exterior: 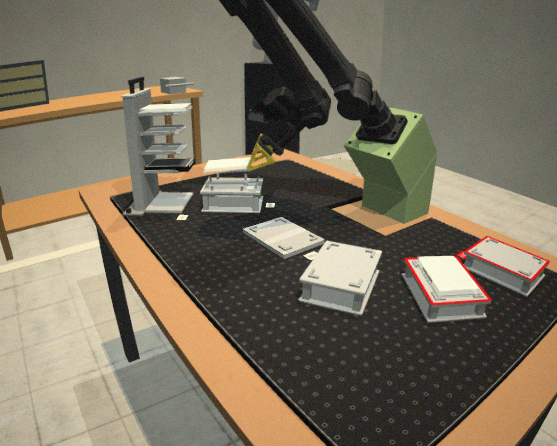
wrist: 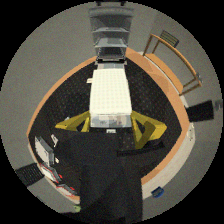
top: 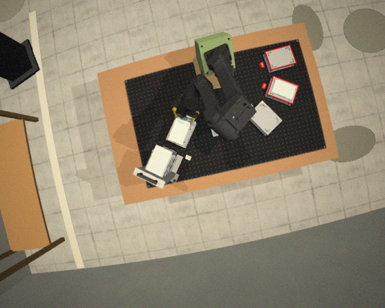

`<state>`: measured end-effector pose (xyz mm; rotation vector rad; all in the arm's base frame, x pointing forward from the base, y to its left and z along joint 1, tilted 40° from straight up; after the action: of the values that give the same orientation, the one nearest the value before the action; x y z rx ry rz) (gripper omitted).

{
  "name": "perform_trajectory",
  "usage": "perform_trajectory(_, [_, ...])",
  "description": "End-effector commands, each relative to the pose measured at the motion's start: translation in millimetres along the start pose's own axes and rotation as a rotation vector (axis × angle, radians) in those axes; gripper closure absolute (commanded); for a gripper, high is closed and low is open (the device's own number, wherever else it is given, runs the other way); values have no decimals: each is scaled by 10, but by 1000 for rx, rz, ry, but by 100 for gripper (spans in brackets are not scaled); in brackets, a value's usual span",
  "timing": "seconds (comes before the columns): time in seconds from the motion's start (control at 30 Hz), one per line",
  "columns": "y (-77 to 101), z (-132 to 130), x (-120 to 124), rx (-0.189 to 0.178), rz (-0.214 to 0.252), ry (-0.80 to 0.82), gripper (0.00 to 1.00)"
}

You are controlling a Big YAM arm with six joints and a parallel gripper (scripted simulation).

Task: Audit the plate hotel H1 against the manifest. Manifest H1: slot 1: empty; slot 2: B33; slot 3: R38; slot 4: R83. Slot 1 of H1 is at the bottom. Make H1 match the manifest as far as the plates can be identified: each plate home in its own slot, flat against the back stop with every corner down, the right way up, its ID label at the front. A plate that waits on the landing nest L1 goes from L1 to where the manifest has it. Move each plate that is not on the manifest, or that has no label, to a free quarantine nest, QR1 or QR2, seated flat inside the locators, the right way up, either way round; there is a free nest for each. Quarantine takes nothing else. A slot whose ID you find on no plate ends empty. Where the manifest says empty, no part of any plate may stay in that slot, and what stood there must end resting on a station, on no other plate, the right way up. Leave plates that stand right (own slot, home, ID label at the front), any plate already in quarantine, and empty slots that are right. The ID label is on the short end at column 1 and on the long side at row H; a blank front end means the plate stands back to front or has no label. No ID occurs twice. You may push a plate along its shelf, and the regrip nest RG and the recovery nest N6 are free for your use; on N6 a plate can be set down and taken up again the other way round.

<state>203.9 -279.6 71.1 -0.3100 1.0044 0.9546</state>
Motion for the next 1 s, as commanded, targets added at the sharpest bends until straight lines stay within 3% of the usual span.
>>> perform_trajectory(0.0, [105,-23,-31,19,-9,8,14])
perform_trajectory(0.97, [239,-2,-219,16,-15,13,14])
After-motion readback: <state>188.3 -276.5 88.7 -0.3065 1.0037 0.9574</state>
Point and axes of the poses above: the point where the finger pads meet when closed, its own y axis back along the fingers, its own z axis across the jaws, x = y × z, the point moved 1 cm from there along y, back along the fingers, and after that the axes turned 8 degrees about -y, right-handed, at the moved point
